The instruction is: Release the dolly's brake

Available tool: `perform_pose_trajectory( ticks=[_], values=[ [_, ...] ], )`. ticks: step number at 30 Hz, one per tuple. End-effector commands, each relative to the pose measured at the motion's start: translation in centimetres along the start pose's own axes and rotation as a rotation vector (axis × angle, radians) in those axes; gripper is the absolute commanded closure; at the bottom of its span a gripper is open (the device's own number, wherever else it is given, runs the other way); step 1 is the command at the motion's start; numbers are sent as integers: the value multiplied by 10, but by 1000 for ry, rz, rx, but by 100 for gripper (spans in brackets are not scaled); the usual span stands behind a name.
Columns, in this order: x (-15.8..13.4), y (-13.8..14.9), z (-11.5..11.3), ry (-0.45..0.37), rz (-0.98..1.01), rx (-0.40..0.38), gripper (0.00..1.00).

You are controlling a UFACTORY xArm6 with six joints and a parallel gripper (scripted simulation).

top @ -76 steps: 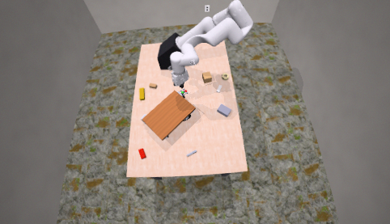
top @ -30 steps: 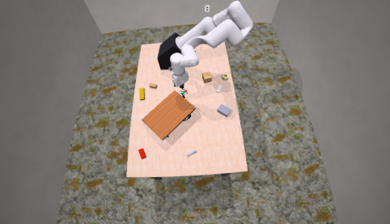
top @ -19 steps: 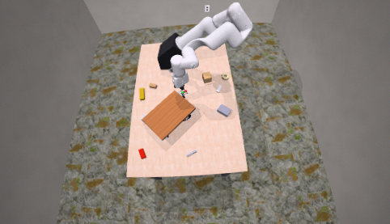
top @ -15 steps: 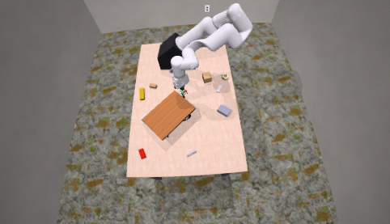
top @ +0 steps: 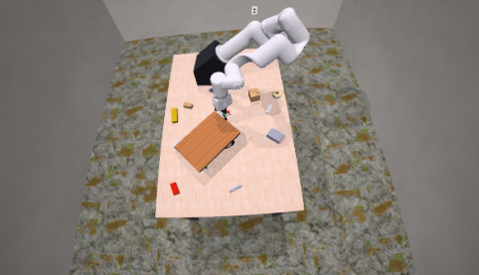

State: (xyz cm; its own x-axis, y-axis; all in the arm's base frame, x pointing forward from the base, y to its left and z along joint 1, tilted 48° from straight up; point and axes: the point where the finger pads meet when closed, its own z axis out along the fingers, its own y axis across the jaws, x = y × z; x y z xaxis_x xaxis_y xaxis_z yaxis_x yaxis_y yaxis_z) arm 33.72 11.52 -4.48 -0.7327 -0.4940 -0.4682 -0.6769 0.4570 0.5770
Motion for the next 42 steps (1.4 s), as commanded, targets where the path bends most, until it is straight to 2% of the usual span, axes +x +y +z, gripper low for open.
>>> perform_pose_trajectory(
  ticks=[1,42],
  values=[
    [-1,-1,5,-2,-1,3,100],
    [-1,-2,10,-2,-1,3,100]
  ],
)
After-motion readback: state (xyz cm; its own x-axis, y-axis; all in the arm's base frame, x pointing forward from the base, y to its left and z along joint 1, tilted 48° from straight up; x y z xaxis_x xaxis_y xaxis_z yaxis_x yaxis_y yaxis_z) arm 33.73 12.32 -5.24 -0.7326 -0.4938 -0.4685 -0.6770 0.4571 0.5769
